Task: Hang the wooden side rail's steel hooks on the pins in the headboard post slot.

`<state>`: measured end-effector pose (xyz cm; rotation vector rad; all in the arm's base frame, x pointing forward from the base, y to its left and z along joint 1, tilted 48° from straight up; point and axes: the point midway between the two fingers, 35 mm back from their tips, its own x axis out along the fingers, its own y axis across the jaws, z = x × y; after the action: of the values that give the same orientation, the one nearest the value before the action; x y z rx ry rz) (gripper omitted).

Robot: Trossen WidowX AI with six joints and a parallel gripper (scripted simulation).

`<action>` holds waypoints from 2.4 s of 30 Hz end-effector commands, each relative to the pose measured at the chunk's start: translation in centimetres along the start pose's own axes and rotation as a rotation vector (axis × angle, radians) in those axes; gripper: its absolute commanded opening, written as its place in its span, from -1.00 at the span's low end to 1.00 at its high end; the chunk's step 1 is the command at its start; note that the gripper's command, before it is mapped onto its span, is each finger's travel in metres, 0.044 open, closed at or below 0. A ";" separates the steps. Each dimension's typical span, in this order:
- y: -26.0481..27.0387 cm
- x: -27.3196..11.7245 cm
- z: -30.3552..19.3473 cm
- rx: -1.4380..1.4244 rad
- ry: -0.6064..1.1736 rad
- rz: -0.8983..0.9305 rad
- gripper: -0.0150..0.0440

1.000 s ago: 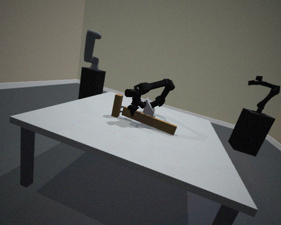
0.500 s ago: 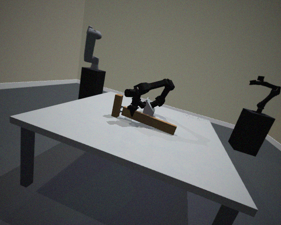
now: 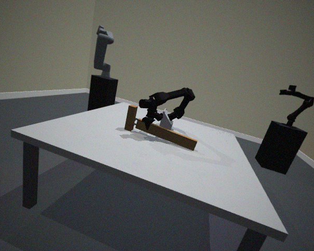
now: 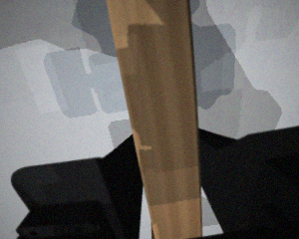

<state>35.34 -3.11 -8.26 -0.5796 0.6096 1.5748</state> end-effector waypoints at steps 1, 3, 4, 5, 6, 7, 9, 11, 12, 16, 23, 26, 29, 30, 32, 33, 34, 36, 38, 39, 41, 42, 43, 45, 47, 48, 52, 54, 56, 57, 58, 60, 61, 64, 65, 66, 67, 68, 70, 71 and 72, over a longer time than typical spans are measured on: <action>0.0 -0.3 -0.4 0.001 0.003 -0.008 -0.49; 0.0 -0.2 -0.4 0.001 0.003 -0.008 -0.49; 0.0 -0.3 -0.4 0.001 0.003 -0.008 -0.49; 0.0 -0.3 -0.4 0.001 0.003 -0.008 -0.49; 0.0 -0.3 -0.4 0.001 0.003 -0.008 -0.49; 0.0 -0.3 -0.4 0.001 0.003 -0.008 -0.49; 0.0 -0.3 -0.4 0.001 0.003 -0.008 -0.49; -0.1 -0.3 -0.4 0.001 0.003 -0.008 -0.49; -0.1 -0.3 -0.4 0.001 0.003 -0.008 -0.49; 0.0 -0.4 -0.5 0.001 0.004 -0.008 -0.49; 0.0 -0.3 -0.6 0.001 0.004 -0.008 -0.49; 0.1 -0.3 -0.6 0.001 0.004 -0.008 -0.49; 0.0 -0.3 -0.6 0.001 0.004 -0.008 -0.49; 0.0 -0.3 -0.6 0.001 0.004 -0.008 -0.49; 0.0 -0.3 -0.7 0.001 0.004 -0.008 -0.49; 0.0 -0.3 -0.7 0.001 0.004 -0.008 -0.49; 0.0 -0.3 -0.7 0.001 0.004 -0.008 -0.49; 0.0 -0.3 -0.7 0.001 0.004 -0.008 -0.49; 0.0 -0.3 -0.7 0.001 0.004 -0.008 -0.49; 0.0 -0.3 -0.7 0.001 0.004 -0.008 -0.49; -0.1 -0.3 -0.7 0.001 0.004 -0.008 -0.49; -0.1 -0.3 -0.7 0.001 0.004 -0.008 -0.49; -0.1 -0.3 -0.8 0.001 0.004 -0.008 -0.49; 0.0 -0.4 -0.8 0.001 0.004 -0.008 -0.49; 0.0 -0.4 -0.8 0.001 0.004 -0.008 -0.49; 0.0 -0.4 -0.8 0.001 0.004 -0.008 -0.49; 0.0 -0.4 -0.9 0.001 0.004 -0.008 -0.49; 0.1 -0.3 -0.9 0.001 0.004 -0.008 -0.49; 0.1 -0.3 -0.9 0.001 0.004 -0.008 -0.49; 0.1 -0.3 -0.9 0.001 0.004 -0.008 -0.49; 0.1 -0.3 -0.9 0.001 0.004 -0.008 -0.49; 0.0 -0.3 -0.9 0.001 0.004 -0.008 -0.49; 0.0 -0.3 -1.0 0.001 0.004 -0.008 -0.49; 0.0 -0.3 -1.0 0.001 0.004 -0.008 -0.49; 0.0 -0.3 -1.0 0.001 0.004 -0.008 -0.49; 0.0 -0.3 -1.0 0.001 0.004 -0.008 -0.49; 0.0 -0.3 -1.0 0.001 0.004 -0.008 -0.49; 0.0 -0.3 -1.0 0.001 0.004 -0.008 -0.49; 0.0 -0.3 -1.0 0.001 0.004 -0.008 -0.49; -0.1 -0.3 -1.0 0.001 0.004 -0.008 -0.49; -0.1 -0.3 -1.0 0.001 0.004 -0.008 -0.49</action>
<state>35.38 -3.59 -8.81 -0.5802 0.6084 1.5748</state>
